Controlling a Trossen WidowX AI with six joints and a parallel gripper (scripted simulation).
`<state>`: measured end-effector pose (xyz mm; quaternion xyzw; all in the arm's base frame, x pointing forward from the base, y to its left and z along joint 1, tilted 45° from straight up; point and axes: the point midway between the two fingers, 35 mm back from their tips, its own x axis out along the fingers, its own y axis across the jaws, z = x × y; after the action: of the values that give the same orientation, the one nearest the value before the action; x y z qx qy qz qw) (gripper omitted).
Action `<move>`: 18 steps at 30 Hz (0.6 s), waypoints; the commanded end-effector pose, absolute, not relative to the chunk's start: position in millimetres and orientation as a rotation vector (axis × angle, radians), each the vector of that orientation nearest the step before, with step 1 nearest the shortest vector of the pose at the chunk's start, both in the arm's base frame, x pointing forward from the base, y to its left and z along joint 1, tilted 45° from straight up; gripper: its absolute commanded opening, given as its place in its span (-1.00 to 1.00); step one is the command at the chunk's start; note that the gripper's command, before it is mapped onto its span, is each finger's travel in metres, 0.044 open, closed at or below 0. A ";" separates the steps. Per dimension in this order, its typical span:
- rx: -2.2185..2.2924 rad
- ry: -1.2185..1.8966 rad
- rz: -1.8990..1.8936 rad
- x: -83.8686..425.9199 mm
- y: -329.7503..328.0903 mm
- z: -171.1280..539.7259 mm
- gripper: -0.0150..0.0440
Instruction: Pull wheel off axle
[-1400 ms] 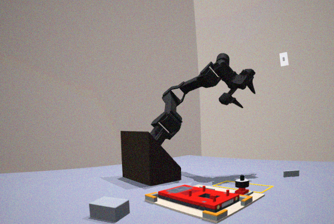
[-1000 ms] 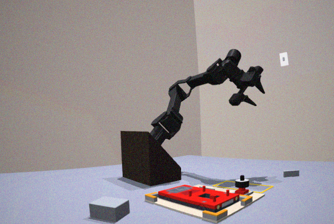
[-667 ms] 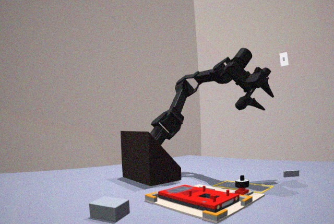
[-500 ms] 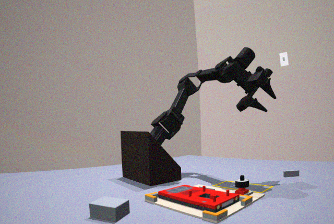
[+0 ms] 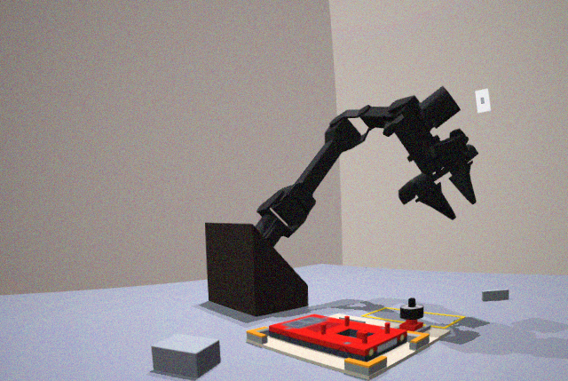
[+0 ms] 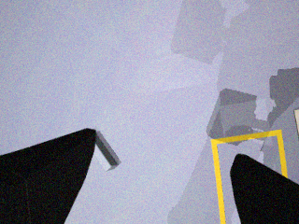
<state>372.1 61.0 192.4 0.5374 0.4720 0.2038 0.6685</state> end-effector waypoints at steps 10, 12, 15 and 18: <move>0.745 1.331 0.525 366.3 42.1 80.3 0.53; 0.674 1.379 0.567 360.4 39.7 65.1 0.53; 0.594 1.435 0.627 352.4 37.2 48.8 0.53; 0.588 1.439 0.632 351.8 37.0 47.7 0.53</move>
<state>353.8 38.2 52.2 0.2778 0.6318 0.2681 0.6722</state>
